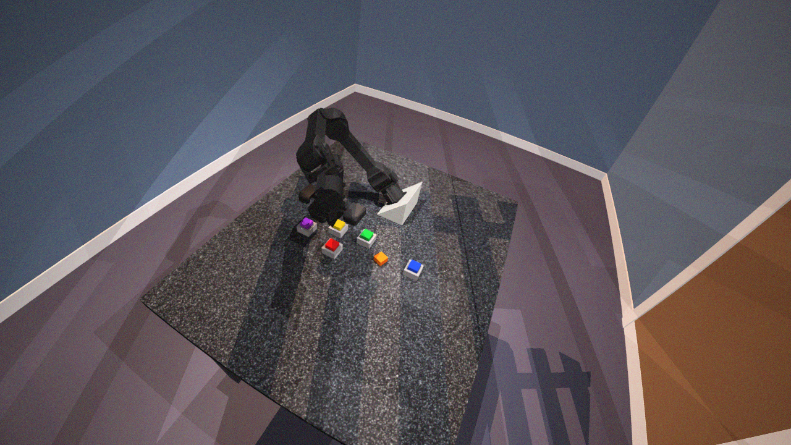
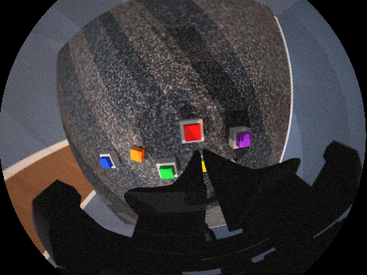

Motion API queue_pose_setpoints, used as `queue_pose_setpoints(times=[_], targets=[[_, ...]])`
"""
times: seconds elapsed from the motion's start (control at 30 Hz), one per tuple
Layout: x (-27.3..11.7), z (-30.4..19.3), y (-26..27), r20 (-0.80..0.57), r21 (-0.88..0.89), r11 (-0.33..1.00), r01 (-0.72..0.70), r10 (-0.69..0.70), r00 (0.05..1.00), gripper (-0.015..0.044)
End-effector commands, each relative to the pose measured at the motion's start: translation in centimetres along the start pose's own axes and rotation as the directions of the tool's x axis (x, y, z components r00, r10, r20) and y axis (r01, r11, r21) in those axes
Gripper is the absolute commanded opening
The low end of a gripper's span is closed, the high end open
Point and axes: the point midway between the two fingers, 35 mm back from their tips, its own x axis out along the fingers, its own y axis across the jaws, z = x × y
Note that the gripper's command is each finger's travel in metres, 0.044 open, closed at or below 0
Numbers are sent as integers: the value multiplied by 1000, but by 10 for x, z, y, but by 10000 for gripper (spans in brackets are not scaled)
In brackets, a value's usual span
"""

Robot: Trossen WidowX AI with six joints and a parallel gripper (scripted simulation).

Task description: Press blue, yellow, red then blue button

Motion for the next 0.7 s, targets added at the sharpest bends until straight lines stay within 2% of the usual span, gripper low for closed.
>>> queue_pose_setpoints(times=[0.0,0.23,0.5,0.57,0.67], targets=[[-6,0,3,-12,6,1000,-3,3,1000,20],[-16,-2,116,-7,-1,999,-33,33,999,20],[-14,-42,230,-11,3,1000,-25,25,1000,20],[-11,-56,254,-12,6,1000,-18,18,1000,20],[-10,-59,258,-12,6,1000,-16,16,1000,20]])
